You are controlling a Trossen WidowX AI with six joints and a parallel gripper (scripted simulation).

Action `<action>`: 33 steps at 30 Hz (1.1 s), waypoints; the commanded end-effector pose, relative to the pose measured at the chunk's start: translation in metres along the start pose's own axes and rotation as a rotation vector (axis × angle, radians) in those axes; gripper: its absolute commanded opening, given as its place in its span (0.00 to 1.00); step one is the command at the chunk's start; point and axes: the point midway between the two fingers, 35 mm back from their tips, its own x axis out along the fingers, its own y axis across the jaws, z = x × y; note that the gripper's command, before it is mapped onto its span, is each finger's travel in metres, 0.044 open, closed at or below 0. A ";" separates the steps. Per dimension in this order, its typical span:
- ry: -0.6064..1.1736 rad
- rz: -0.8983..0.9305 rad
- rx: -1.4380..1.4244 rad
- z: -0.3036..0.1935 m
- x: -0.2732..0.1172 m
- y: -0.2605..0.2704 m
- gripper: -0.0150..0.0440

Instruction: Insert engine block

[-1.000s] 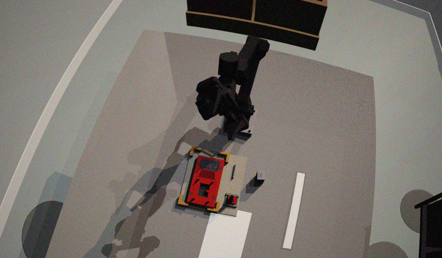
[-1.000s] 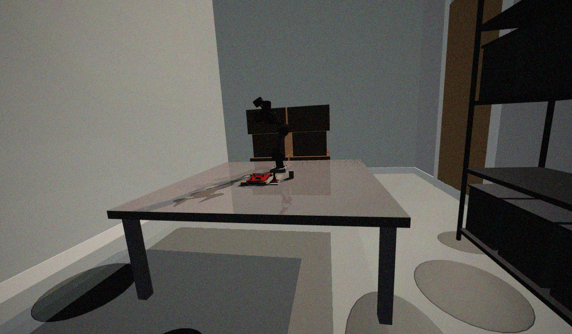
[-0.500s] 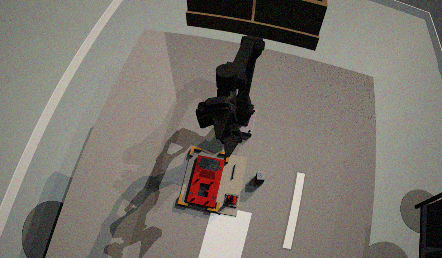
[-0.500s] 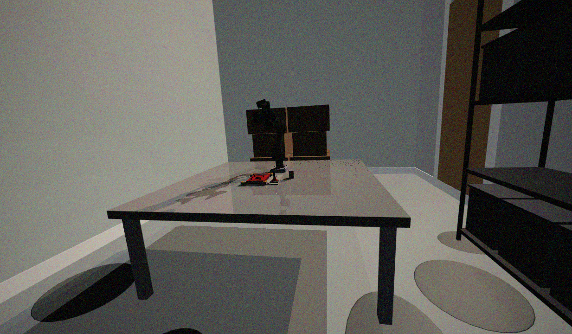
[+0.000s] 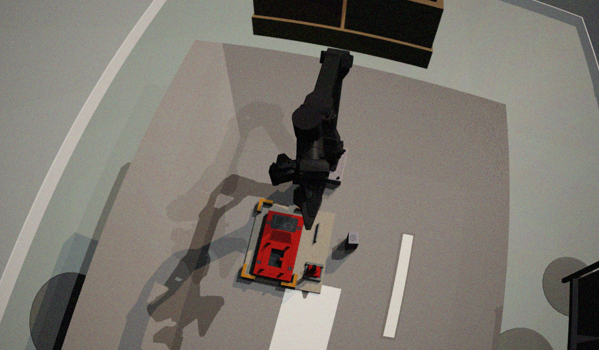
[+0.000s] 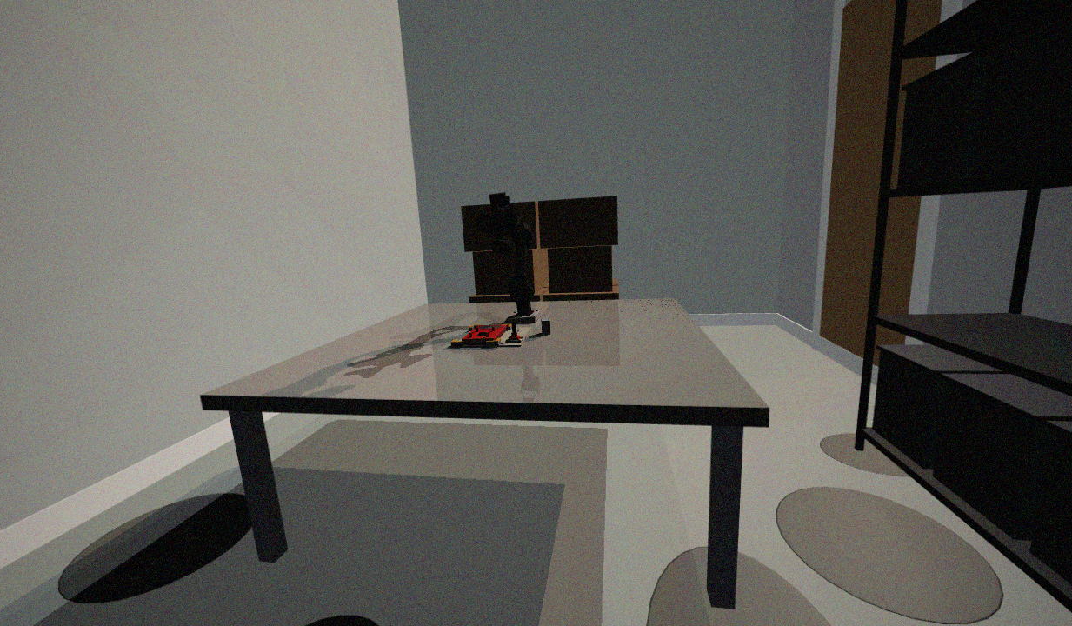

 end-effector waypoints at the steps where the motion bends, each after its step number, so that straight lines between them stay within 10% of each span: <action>1: 0.015 -0.050 -0.082 -0.004 0.007 -0.009 1.00; 33: 0.368 -0.397 -0.851 -0.057 0.034 -0.096 1.00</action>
